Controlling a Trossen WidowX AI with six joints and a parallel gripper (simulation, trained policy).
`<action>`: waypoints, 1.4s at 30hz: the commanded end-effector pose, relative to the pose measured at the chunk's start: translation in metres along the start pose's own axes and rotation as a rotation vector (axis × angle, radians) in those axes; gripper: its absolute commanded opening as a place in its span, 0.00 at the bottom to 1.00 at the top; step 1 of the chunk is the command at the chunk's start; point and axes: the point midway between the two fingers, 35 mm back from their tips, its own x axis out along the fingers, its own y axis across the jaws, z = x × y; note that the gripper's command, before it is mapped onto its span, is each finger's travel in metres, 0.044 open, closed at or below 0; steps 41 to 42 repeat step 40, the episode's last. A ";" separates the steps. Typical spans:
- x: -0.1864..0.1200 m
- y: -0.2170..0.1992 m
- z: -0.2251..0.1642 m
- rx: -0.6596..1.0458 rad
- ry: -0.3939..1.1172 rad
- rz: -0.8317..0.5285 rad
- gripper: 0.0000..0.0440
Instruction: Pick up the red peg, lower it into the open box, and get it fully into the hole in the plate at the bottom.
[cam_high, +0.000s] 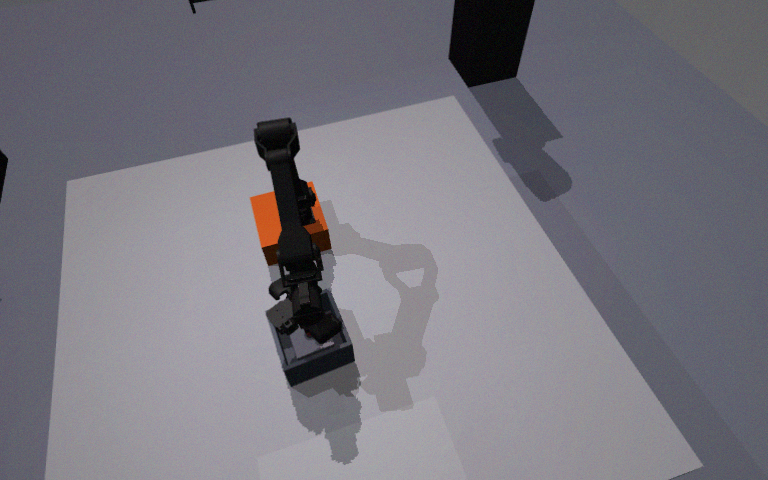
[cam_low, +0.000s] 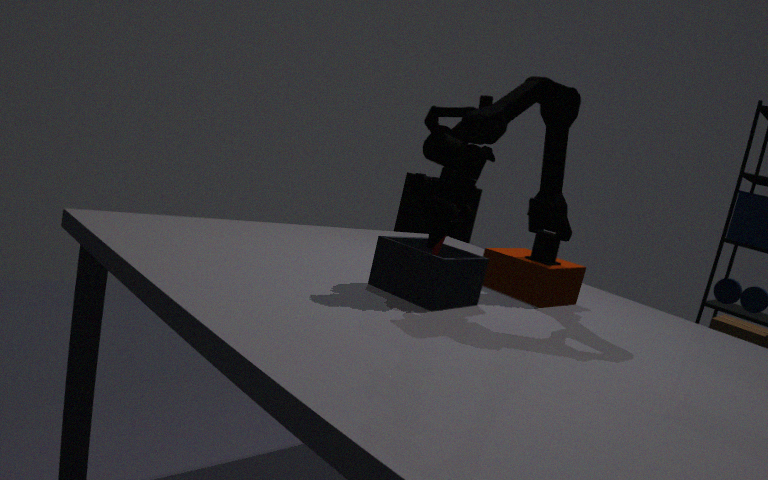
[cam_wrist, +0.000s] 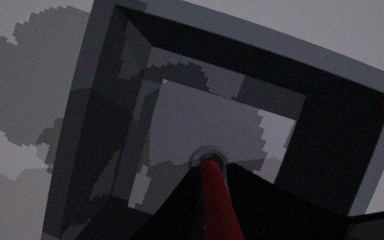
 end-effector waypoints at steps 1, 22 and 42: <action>0.012 0.000 0.001 -0.019 0.018 -0.012 0.29; 0.021 0.030 0.058 -0.059 -0.056 0.018 1.00; 0.016 0.037 0.090 -0.033 -0.130 0.053 1.00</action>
